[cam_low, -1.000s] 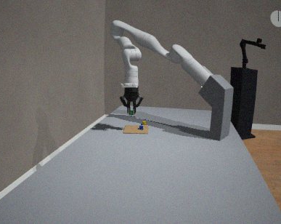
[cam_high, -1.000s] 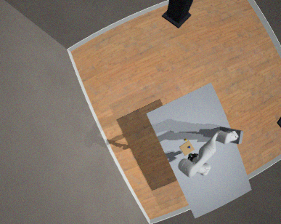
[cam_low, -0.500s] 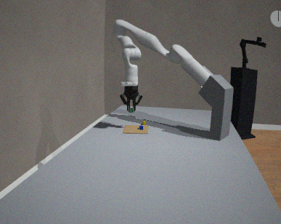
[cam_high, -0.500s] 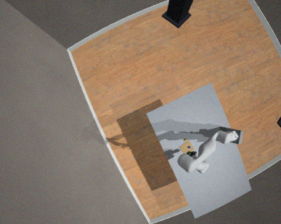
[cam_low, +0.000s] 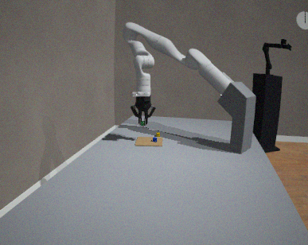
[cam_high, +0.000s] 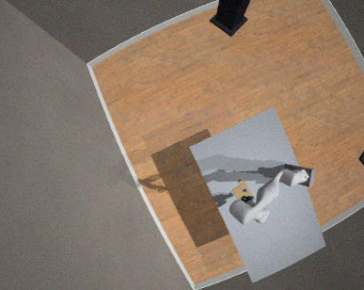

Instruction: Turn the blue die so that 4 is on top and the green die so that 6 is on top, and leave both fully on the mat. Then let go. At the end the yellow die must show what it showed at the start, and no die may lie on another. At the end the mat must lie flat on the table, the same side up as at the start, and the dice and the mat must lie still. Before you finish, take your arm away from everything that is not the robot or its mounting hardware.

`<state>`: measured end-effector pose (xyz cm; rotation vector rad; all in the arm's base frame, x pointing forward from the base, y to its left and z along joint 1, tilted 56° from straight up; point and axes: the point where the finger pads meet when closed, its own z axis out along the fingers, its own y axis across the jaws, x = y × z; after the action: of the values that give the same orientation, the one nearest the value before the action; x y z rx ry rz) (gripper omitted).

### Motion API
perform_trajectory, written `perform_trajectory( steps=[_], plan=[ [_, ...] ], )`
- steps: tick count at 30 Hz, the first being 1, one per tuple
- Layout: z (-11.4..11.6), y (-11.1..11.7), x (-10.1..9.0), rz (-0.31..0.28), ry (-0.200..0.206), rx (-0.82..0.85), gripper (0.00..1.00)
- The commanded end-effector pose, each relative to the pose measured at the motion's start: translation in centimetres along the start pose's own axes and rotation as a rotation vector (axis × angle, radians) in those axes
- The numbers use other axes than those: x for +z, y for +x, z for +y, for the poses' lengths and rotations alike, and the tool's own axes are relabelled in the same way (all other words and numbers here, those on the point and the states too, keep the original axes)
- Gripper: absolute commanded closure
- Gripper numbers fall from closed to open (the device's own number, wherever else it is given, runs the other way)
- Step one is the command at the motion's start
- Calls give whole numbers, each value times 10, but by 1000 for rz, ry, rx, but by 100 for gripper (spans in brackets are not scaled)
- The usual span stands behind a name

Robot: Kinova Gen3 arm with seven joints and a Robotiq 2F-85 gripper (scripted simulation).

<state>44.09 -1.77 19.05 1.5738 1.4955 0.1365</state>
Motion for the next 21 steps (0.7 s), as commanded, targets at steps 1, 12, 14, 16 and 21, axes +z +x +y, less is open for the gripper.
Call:
perform_trajectory(
  steps=[1, 12, 14, 16, 21],
  plan=[
    [-4, -3, 5, -10, 10, -2, 85],
    [-4, -3, 51, -10, 10, -2, 85],
    [-4, -3, 60, -10, 10, -2, 85],
    [-4, -3, 67, -10, 10, -2, 85],
    [-4, -3, 75, -10, 10, -2, 85]
  ],
)
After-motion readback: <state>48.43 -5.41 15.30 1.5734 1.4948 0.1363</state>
